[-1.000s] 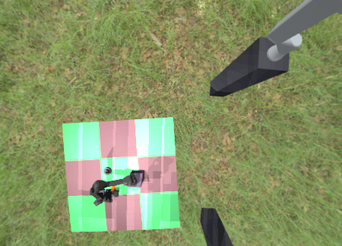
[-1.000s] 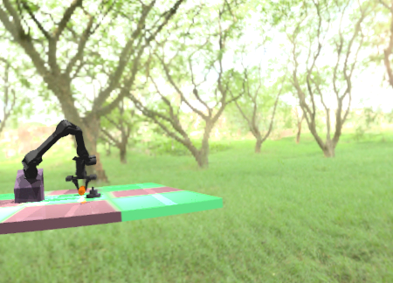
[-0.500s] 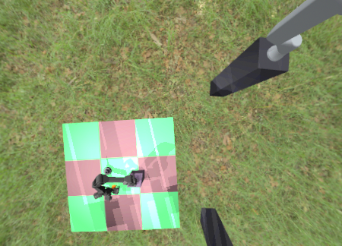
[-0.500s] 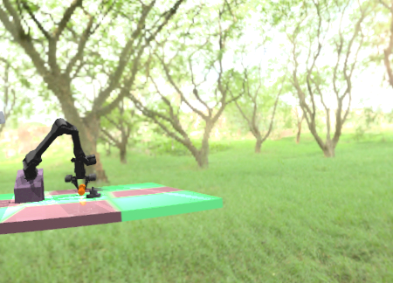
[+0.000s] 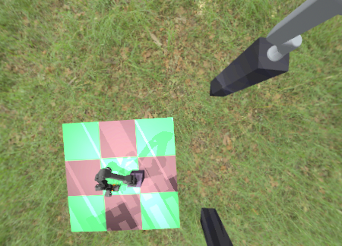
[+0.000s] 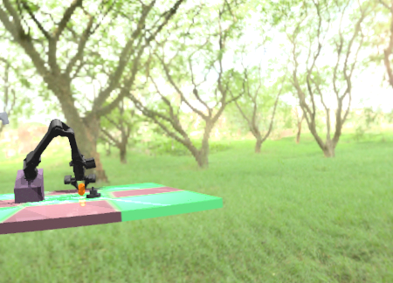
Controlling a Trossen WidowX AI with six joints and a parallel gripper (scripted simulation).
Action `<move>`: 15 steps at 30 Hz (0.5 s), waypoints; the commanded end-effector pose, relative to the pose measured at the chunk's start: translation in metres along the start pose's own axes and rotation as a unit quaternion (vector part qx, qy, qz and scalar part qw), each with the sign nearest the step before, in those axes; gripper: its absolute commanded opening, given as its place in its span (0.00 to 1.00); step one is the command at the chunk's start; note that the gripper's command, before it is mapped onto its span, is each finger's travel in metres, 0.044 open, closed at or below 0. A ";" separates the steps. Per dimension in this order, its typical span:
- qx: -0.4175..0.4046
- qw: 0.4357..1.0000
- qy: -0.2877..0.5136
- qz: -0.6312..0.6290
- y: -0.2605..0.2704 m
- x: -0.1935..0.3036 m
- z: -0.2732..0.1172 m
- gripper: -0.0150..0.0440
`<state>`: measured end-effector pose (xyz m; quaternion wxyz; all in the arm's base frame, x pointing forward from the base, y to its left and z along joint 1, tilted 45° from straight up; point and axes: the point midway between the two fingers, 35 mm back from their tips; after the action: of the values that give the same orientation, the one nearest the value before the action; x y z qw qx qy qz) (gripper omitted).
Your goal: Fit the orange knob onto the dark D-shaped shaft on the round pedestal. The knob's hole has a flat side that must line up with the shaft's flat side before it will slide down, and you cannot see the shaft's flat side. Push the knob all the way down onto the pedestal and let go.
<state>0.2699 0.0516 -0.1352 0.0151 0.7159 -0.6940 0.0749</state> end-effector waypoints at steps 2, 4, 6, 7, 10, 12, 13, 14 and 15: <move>-0.001 0.999 -0.039 -0.001 0.001 0.005 -0.003 0.56; -0.001 0.998 -0.056 -0.001 0.001 0.007 -0.004 0.56; -0.002 0.997 -0.073 -0.001 0.001 0.009 -0.005 0.56; -0.002 0.997 -0.082 -0.001 0.001 0.010 -0.005 0.56; -0.003 0.994 -0.108 -0.001 0.001 0.013 -0.006 0.56; -0.003 0.992 -0.125 -0.001 0.001 0.015 -0.007 0.56; -0.003 0.991 -0.133 -0.001 0.001 0.016 -0.008 0.56; -0.003 0.990 -0.142 -0.002 0.001 0.017 -0.008 0.56; -0.004 0.989 -0.150 -0.002 0.001 0.018 -0.008 0.56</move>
<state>0.2694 0.0372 -0.1260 -0.0726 0.7203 -0.6896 -0.0198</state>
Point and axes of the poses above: the point midway between the two fingers, 35 mm back from their tips, its own z axis out along the fingers, its own y axis across the jaws, x = y × z, and after that the axes turned 1 degree about z, right-handed
